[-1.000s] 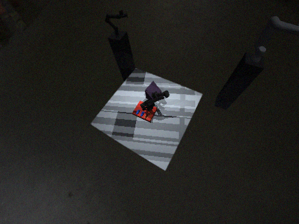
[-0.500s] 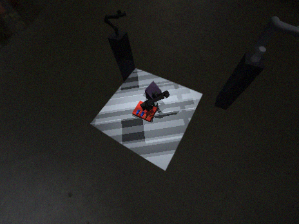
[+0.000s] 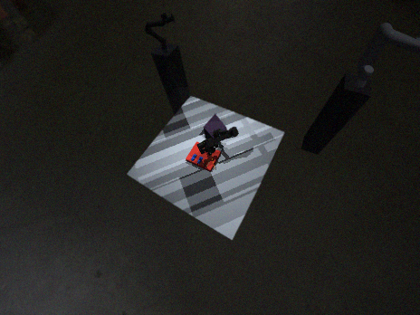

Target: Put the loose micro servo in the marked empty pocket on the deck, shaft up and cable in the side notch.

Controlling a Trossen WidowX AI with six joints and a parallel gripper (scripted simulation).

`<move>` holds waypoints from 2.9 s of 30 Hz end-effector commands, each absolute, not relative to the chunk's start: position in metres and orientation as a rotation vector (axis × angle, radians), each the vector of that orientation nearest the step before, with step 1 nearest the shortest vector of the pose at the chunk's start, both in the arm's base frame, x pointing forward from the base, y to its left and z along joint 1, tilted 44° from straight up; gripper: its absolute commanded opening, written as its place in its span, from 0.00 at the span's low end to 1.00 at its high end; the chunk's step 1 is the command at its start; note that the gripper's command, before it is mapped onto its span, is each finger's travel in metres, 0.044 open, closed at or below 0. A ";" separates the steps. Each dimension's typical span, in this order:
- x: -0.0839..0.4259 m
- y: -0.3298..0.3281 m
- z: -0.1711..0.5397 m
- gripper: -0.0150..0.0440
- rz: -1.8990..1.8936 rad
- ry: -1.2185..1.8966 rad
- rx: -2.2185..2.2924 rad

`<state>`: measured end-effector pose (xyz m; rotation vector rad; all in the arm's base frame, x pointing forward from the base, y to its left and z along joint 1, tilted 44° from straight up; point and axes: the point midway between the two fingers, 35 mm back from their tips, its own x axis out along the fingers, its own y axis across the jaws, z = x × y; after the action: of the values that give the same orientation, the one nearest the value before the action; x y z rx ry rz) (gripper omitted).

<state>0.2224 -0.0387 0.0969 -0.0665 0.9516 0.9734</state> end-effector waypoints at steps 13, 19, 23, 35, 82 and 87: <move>0.226 -0.037 0.105 0.25 0.959 0.958 -0.070; 0.226 -0.037 0.105 0.25 0.876 1.034 0.071; 0.226 -0.037 0.105 0.25 0.804 1.094 0.188; 0.226 -0.037 0.105 0.25 0.567 1.253 0.537; 0.334 -0.052 0.115 0.25 0.473 1.298 0.664; 0.335 -0.046 0.110 0.25 0.473 1.297 0.665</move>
<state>0.3348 -0.0488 0.1117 0.6558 1.3003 0.4732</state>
